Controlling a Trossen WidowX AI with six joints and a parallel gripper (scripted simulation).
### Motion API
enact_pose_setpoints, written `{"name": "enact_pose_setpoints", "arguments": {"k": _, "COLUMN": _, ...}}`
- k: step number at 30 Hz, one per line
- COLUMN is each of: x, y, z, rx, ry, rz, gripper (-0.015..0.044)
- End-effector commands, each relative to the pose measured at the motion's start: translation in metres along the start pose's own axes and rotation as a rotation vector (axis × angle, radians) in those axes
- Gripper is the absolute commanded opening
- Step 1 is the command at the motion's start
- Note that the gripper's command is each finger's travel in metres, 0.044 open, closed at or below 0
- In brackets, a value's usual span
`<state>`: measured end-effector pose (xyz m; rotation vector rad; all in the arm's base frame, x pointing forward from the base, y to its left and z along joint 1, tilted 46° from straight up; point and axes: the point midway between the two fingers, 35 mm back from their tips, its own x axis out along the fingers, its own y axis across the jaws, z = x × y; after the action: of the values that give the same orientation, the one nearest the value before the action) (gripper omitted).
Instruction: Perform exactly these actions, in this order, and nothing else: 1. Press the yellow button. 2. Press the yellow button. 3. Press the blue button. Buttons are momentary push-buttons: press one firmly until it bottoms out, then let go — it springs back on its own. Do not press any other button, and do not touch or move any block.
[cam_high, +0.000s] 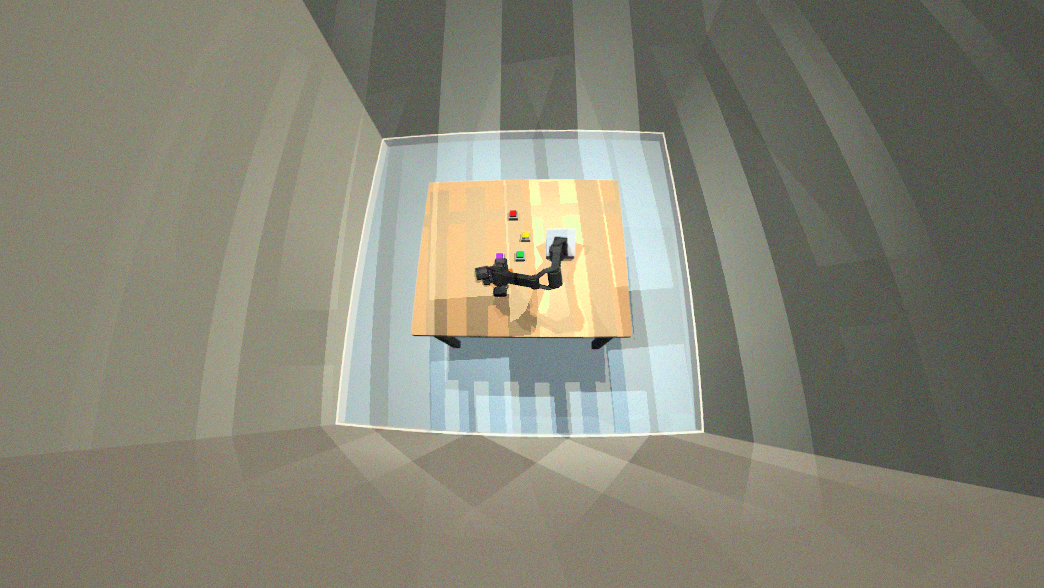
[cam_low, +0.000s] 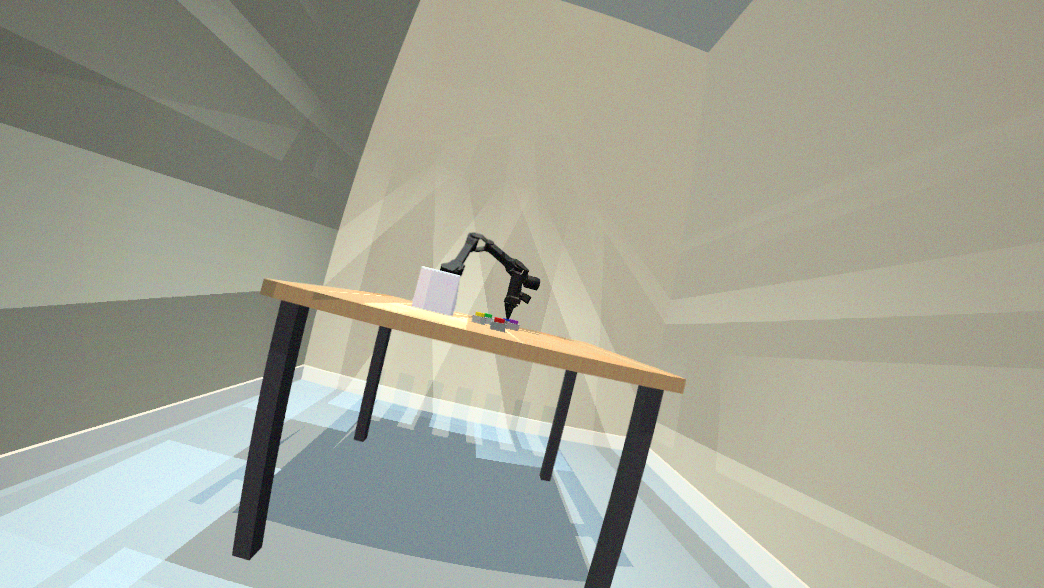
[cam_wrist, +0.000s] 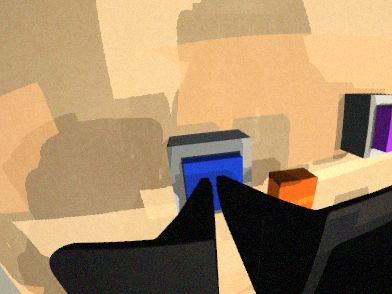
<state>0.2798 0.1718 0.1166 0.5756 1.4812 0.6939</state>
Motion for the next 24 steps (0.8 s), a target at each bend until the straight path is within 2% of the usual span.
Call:
{"name": "enact_pose_setpoints", "arguments": {"k": 1, "x": 0.003, "y": -0.001, "z": -0.002, "rx": 0.006, "ry": 0.006, "rz": -0.003, "gripper": 0.002}}
{"name": "enact_pose_setpoints", "arguments": {"k": 15, "x": 0.003, "y": -0.001, "z": -0.002, "rx": 0.006, "ry": 0.006, "rz": -0.003, "gripper": 0.002}}
{"name": "enact_pose_setpoints", "arguments": {"k": 19, "x": -0.028, "y": -0.001, "z": -0.001, "rx": 0.006, "ry": 0.006, "rz": -0.005, "gripper": 0.002}}
{"name": "enact_pose_setpoints", "arguments": {"k": 22, "x": -0.031, "y": -0.001, "z": -0.001, "rx": 0.006, "ry": 0.006, "rz": -0.005, "gripper": 0.002}}
{"name": "enact_pose_setpoints", "arguments": {"k": 24, "x": -0.042, "y": 0.001, "z": -0.008, "rx": 0.007, "ry": 0.006, "rz": -0.007, "gripper": 0.0072}}
